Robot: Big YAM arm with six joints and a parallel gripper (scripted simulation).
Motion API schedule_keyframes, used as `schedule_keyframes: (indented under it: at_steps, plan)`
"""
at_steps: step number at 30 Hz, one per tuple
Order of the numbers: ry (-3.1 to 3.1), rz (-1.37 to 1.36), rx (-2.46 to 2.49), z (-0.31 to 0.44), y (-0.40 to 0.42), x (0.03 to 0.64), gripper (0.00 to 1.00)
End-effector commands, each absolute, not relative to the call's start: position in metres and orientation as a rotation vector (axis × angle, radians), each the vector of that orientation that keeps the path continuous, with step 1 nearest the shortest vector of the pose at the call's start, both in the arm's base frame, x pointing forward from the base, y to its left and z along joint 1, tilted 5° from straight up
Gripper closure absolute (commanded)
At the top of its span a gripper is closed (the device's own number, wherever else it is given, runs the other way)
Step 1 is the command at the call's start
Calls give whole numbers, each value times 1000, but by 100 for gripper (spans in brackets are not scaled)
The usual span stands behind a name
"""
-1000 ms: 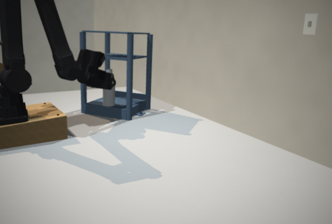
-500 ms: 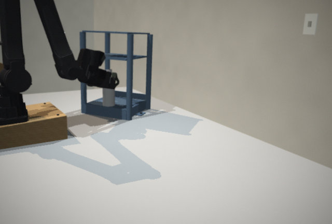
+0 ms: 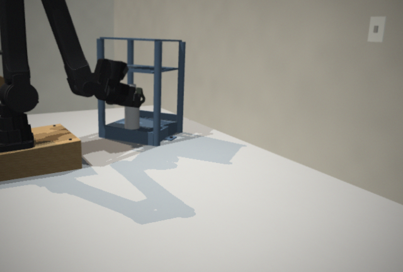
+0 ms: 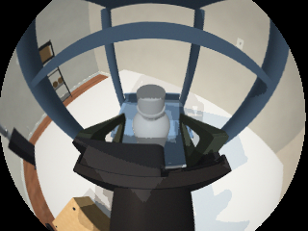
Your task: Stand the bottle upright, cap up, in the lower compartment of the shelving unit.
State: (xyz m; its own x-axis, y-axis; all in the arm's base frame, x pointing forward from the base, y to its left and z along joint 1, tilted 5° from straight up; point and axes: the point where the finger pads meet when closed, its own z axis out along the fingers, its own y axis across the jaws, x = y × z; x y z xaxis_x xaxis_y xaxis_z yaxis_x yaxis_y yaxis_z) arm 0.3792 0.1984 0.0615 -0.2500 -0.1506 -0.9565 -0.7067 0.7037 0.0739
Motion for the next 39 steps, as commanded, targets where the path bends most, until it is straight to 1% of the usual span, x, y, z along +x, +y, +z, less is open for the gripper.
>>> schedule_keyframes:
  at_steps: [1,25,39]
  plan:
    - [1779,618,-663,62,197,384,13]
    - [1769,615,-661,66,193,379,13]
    - [1751,597,-676,70,162,349,13]
